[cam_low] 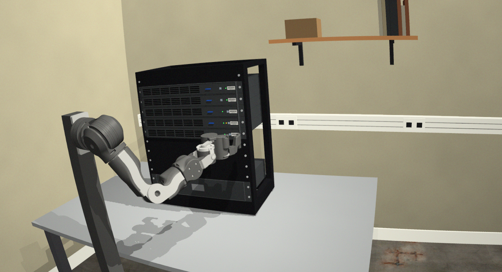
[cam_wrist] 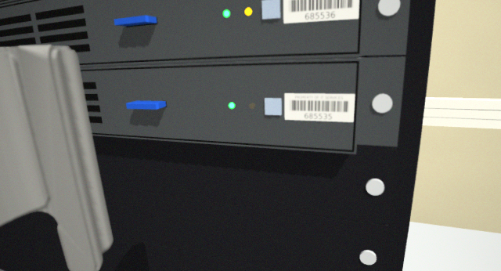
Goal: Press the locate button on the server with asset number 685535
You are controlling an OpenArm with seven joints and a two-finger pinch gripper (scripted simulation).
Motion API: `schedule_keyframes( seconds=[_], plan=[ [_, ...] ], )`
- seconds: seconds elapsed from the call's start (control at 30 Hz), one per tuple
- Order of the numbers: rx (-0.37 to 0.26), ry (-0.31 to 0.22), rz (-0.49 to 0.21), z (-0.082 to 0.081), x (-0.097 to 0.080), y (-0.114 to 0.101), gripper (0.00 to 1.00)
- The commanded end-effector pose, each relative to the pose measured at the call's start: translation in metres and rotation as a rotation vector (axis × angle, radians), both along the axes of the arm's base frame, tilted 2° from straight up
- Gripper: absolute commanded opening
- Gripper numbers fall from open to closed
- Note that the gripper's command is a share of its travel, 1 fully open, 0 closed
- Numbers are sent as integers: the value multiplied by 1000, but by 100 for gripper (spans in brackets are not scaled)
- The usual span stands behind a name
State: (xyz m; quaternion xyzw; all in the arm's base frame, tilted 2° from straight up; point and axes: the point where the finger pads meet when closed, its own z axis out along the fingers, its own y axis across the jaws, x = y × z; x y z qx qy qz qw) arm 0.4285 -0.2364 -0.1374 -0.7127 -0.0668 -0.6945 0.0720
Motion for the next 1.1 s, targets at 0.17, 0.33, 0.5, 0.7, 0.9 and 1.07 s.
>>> schedule_keyframes(
  seconds=[0.17, 0.33, 0.5, 0.7, 0.9, 1.07],
  plan=[
    [-2, -3, -4, 0, 4, 1, 60],
    [-2, -3, -4, 0, 5, 1, 60],
    [-2, -3, -4, 0, 11, 2, 60],
    [-2, -3, -4, 0, 24, 5, 60],
    [-2, -3, -4, -1, 34, 7, 60],
    [-2, -3, -4, -1, 45, 9, 60]
  ],
)
